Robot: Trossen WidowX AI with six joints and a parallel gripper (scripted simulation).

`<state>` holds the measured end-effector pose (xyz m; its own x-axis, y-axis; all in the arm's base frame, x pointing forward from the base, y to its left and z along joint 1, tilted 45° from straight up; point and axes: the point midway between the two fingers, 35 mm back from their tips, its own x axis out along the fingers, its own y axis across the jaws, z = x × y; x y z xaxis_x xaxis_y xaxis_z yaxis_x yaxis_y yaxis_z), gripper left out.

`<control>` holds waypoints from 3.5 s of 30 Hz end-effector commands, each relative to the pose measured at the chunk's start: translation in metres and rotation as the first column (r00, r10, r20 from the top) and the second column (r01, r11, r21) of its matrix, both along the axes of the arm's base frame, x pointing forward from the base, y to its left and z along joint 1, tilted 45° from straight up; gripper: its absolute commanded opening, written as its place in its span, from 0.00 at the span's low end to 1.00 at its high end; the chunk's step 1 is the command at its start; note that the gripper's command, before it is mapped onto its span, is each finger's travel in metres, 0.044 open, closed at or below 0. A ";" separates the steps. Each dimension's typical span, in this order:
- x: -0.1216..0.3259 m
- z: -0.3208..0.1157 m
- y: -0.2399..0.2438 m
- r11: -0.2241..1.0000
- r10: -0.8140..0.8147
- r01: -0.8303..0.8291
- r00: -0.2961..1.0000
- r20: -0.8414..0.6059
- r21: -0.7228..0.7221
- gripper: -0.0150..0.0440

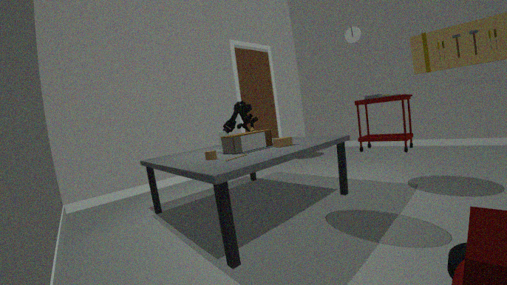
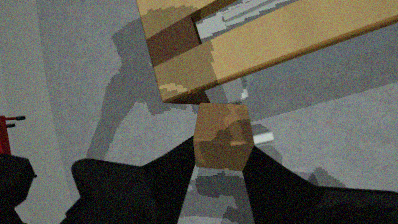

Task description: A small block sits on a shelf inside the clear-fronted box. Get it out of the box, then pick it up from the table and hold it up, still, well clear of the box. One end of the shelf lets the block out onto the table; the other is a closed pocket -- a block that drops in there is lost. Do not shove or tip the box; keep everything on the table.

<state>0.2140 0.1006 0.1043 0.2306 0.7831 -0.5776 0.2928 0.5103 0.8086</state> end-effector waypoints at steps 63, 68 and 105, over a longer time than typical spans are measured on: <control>0.002 0.040 -0.027 0.423 -0.045 0.798 -0.454 -0.890 -0.429 0.25; 0.002 0.040 -0.027 0.423 -0.045 0.798 -0.454 -0.890 -0.429 0.25; 0.002 0.040 -0.027 0.423 -0.045 0.798 -0.454 -0.890 -0.429 0.25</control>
<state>0.2144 0.0734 0.1420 0.2886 0.8423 -0.4552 0.5935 -0.5305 -0.6053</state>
